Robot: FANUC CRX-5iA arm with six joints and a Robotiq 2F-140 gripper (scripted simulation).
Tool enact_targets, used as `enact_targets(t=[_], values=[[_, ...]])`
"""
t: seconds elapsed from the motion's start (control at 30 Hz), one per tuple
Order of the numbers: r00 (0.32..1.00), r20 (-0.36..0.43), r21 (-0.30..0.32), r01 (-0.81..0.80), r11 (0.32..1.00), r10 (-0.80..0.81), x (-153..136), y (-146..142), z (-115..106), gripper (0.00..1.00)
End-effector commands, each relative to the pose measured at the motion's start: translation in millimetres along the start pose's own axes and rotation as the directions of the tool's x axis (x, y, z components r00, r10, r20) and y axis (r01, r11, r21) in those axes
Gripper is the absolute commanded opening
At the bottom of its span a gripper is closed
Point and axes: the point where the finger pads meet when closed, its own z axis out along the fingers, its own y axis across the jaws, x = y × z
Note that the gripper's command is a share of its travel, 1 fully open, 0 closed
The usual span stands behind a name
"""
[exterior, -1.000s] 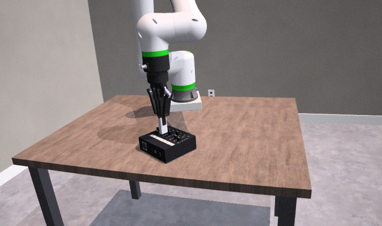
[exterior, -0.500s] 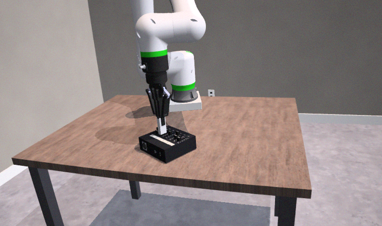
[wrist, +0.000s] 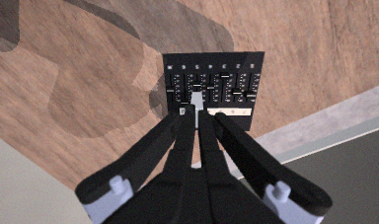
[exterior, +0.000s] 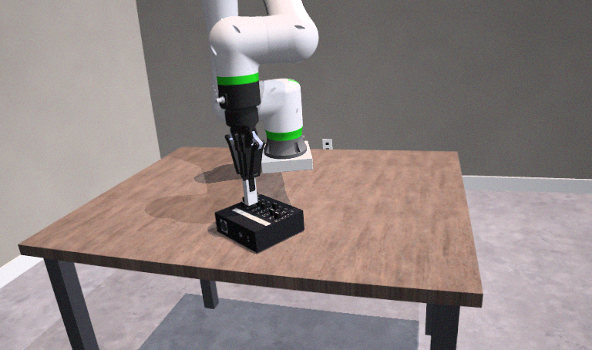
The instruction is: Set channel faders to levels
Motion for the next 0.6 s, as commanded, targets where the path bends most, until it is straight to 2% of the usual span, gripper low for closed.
enact_targets(t=[0.0, 0.2, 0.57], values=[[1.0, 0.0, 0.0, 0.0, 1.0, 0.0, 0, 0, -9, 0.0], [1.0, 0.0, 0.0, 0.0, 1.0, 0.0, 0, 0, -26, 0.0], [1.0, 0.0, 0.0, 0.0, 1.0, 0.0, 0, 0, -32, 0.0]])
